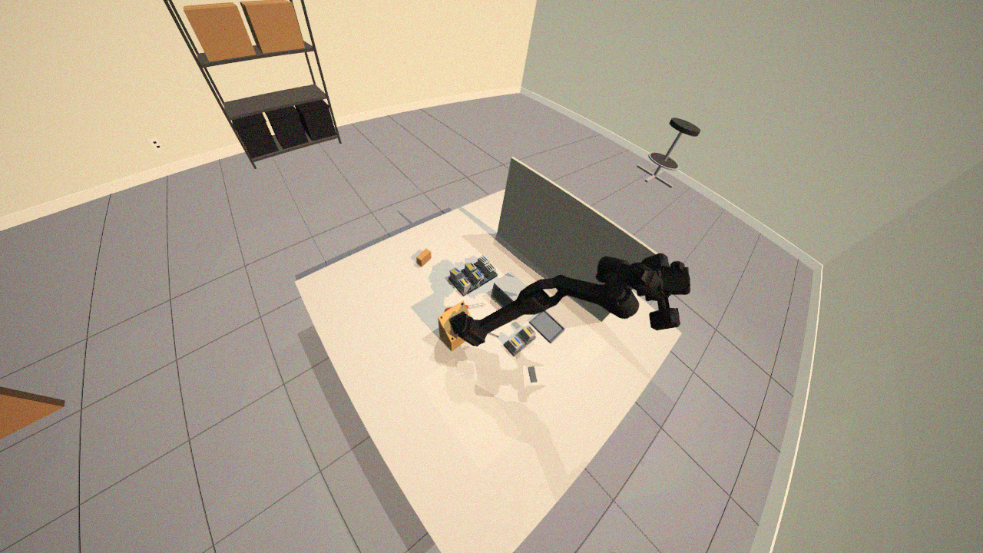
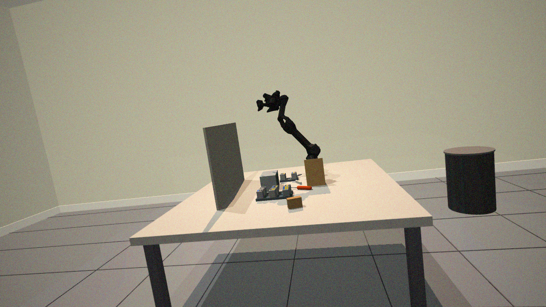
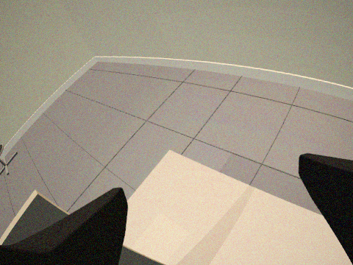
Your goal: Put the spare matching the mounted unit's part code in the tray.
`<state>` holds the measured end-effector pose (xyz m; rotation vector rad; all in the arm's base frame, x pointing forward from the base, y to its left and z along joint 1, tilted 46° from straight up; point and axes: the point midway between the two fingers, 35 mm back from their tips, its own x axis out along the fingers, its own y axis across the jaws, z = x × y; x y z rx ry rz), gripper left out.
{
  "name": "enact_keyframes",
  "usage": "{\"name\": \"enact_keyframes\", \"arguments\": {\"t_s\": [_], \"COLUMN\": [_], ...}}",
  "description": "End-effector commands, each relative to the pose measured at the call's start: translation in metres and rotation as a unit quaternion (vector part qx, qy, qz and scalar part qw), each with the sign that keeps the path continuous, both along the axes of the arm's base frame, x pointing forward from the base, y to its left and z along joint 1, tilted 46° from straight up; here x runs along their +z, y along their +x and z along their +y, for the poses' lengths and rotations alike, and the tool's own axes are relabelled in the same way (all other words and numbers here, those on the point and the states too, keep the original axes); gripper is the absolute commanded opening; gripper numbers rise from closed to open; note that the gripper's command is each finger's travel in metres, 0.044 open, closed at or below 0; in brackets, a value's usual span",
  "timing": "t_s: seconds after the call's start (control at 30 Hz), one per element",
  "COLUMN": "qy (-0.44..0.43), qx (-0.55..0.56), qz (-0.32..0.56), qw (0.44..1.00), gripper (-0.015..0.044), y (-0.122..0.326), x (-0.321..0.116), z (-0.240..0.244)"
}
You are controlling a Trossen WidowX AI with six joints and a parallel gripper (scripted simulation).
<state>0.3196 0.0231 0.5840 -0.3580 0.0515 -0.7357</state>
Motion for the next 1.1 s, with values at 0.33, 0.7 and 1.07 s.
{"name": "enact_keyframes", "arguments": {"t_s": [0.33, 0.7, 1.07], "qy": [-0.008, 0.014, 0.062], "qx": [0.02, 0.227, 0.367], "qz": [-0.014, -0.171, -0.348], "qw": [1.0, 0.959, 0.86], "gripper": [0.044, 0.044, 0.044], "y": [-0.017, -0.095, -0.187], "x": [0.015, 0.094, 0.158], "z": [0.0, 0.042, 0.01]}}
